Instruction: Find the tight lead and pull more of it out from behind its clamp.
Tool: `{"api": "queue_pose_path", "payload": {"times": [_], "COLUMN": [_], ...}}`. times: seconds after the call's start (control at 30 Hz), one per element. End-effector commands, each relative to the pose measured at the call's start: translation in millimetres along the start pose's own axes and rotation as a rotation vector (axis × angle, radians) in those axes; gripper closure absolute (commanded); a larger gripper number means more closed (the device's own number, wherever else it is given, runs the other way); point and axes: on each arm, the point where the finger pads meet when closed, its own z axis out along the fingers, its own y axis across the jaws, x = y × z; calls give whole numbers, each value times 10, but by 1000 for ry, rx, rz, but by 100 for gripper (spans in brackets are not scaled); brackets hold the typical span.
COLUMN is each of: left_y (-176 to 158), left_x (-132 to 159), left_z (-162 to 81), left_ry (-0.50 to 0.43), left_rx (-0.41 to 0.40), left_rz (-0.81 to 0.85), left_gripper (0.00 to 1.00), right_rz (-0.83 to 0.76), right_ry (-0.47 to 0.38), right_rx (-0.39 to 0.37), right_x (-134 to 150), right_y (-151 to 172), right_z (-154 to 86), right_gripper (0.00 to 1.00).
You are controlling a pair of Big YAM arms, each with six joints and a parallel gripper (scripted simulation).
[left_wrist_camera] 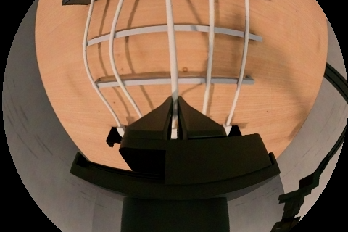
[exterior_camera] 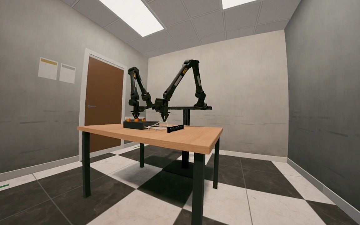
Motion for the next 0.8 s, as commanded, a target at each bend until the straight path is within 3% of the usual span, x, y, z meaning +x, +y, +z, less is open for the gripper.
{"api": "queue_pose_path", "payload": {"times": [0.0,0.13,0.23,0.33,0.43,0.7,0.77], "left_y": [-236,-374,-316,-545,-405,-432,-396], "left_x": [127,71,51,-70,-120,-273,-247], "left_z": [198,274,263,367,400,420,408], "left_ry": [41,40,38,38,29,12,11], "left_rx": [46,53,48,46,16,-16,-19], "left_rz": [-3,5,1,17,-15,-25,-34], "left_gripper": [100,100,100,100,100,100,100], "right_rz": [0,0,0,0,-1,0,-7], "right_ry": [-4,-5,-3,-5,-3,-7,1], "right_rx": [6,6,6,8,3,14,-9], "right_x": [-7,-8,-6,4,5,-41,-14], "right_y": [-21,-21,-22,-97,-97,-62,102], "right_z": [-29,-29,-29,-115,-130,-295,-315], "right_gripper": [95,95,61,60,60,60,37]}}
